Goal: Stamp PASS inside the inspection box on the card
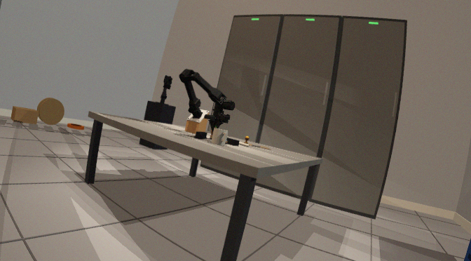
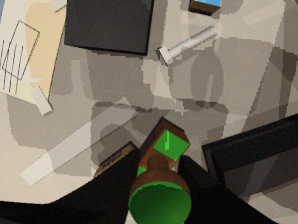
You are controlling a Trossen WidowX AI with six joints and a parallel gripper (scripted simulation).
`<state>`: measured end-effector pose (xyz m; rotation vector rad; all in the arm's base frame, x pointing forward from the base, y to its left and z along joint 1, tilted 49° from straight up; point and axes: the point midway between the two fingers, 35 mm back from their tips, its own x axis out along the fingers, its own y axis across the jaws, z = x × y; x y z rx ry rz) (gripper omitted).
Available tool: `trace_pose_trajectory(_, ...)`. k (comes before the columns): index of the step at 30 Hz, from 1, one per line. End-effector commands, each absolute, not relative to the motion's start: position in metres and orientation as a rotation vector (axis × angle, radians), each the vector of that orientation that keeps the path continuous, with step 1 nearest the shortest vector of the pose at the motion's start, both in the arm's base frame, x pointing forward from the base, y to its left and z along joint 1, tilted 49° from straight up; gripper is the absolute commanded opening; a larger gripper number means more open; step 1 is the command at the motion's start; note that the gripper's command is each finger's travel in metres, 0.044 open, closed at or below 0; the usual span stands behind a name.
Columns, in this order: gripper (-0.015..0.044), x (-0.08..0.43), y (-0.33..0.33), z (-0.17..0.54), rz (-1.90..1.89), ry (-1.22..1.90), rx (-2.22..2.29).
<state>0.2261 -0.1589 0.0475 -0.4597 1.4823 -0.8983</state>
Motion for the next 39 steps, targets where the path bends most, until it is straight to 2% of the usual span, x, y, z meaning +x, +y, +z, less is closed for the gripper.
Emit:
trace_pose_trajectory(1,0.0,0.222,-0.163,0.042,-0.897,1.493,-0.469)
trace_pose_trajectory(19,0.0,0.216,-0.18,0.029,-0.902,1.493,-0.475)
trace_pose_trajectory(29,0.0254,0.218,-0.18,0.031,-0.905,1.484,-0.466)
trace_pose_trajectory(33,0.0254,0.222,-0.173,0.035,-0.899,1.485,-0.462)
trace_pose_trajectory(39,0.0254,0.238,-0.108,0.09,-0.89,1.495,-0.462)
